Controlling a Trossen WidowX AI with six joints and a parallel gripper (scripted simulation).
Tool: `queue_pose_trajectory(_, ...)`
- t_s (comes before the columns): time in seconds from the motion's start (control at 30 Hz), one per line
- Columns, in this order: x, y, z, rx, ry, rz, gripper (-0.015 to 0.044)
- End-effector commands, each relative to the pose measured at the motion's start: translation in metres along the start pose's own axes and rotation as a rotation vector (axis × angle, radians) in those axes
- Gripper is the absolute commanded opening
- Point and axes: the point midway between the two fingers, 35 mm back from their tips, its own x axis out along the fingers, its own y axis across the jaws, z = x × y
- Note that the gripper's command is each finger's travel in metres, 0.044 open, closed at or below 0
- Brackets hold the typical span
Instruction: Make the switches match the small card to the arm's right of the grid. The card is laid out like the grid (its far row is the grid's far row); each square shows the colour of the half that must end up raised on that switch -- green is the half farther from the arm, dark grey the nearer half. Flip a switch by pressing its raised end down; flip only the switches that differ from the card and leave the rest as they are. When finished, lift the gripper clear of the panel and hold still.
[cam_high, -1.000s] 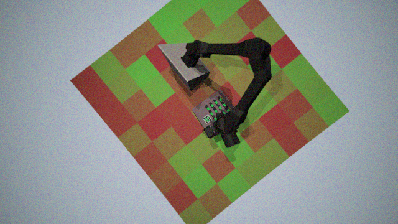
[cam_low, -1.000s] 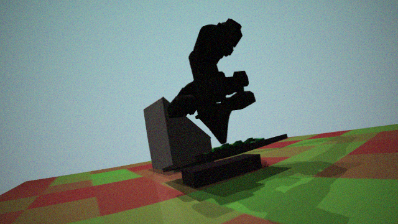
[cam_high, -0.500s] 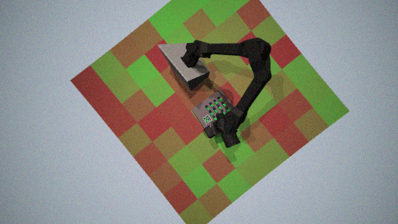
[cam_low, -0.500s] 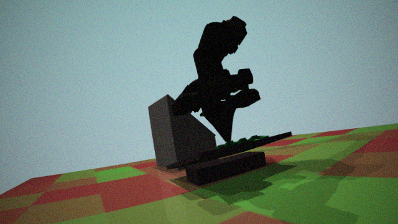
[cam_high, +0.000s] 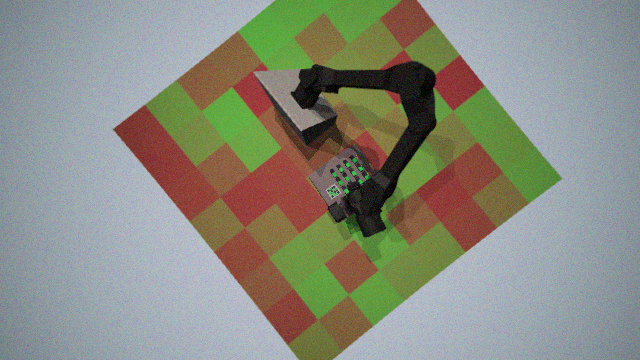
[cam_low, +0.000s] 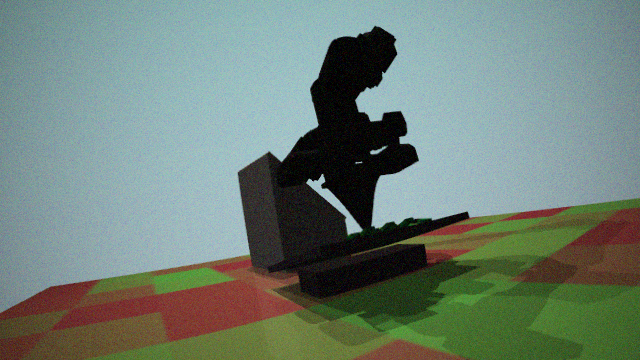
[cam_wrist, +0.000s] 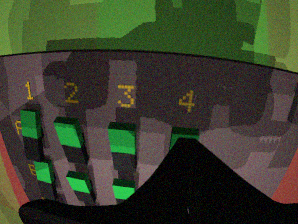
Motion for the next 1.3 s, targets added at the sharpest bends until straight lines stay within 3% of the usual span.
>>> queue_pose_trajectory(0.0, 0.001, 0.001, 0.0, 0.001, 0.0, 0.003, 0.0)
queue_pose_trajectory(0.77, 0.004, 0.001, 0.0, 0.001, 0.0, 0.004, 0.0)
queue_pose_trajectory(0.93, -0.058, 0.0, -0.002, 0.002, -0.024, 0.0, 0.0)
queue_pose_trajectory(1.1, -0.061, 0.002, -0.003, 0.002, -0.026, 0.001, 0.0)
queue_pose_trajectory(1.27, -0.061, 0.049, -0.031, 0.004, -0.024, 0.002, 0.0)
